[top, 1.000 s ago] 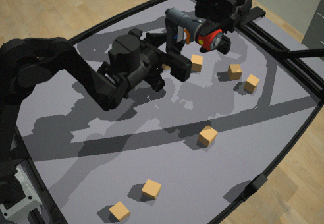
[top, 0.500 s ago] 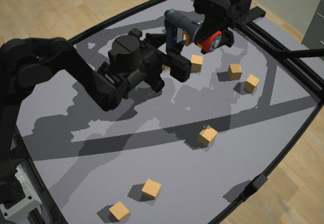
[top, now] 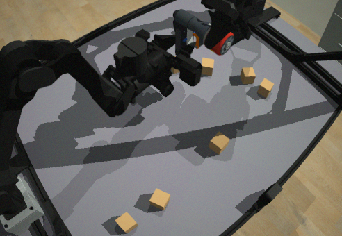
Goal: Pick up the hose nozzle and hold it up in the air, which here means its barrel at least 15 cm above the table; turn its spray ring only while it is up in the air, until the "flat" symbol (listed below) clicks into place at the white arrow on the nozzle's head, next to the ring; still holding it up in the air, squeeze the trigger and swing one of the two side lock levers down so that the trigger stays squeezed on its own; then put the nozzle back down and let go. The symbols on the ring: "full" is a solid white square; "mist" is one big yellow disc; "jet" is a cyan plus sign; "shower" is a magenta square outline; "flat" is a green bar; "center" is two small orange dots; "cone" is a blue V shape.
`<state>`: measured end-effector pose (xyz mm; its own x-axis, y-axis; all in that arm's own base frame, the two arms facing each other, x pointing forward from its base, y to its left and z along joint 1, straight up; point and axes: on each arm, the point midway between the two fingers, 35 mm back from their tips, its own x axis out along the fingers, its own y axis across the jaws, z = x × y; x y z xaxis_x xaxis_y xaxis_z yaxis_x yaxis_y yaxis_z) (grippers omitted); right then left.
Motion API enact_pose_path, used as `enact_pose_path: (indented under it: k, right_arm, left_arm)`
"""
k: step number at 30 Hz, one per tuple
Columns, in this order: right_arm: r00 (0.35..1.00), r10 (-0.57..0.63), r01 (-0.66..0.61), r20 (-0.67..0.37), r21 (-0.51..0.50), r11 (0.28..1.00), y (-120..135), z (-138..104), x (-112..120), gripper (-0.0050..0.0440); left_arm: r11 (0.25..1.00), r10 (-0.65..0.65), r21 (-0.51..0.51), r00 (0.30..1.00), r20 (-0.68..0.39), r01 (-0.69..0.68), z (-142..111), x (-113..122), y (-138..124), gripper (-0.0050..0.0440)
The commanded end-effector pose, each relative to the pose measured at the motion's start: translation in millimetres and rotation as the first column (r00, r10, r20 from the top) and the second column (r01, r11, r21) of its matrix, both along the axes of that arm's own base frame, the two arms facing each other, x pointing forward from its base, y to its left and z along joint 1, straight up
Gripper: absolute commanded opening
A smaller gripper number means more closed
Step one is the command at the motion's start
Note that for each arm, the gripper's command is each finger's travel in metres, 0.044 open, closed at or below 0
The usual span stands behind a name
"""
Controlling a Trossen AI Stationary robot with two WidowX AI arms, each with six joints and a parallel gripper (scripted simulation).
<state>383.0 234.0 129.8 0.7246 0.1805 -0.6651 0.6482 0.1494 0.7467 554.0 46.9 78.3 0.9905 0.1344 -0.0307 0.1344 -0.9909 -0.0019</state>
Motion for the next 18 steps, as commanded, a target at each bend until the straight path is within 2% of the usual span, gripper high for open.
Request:
enact_pose_path:
  k: [1,14,18]
  right_arm:
    - [0.998,-0.006,0.006,-0.061,-0.008,1.0,1.1,-3.3,1.0,0.0]
    - [0.948,-0.025,0.003,-0.317,-0.069,0.998,0.4,-2.1,0.1,0.0]
    - [0.938,-0.028,0.002,-0.346,-0.076,0.997,0.3,-2.0,-0.1,0.0]
  left_arm:
    - [1.0,0.005,0.002,1.0,0.031,-0.005,10.9,2.3,1.1,0.0]
    - [1.0,0.005,0.002,1.0,0.031,-0.005,10.9,2.3,1.1,0.0]
    - [1.0,0.005,0.002,1.0,0.031,-0.005,10.9,2.3,1.1,0.0]
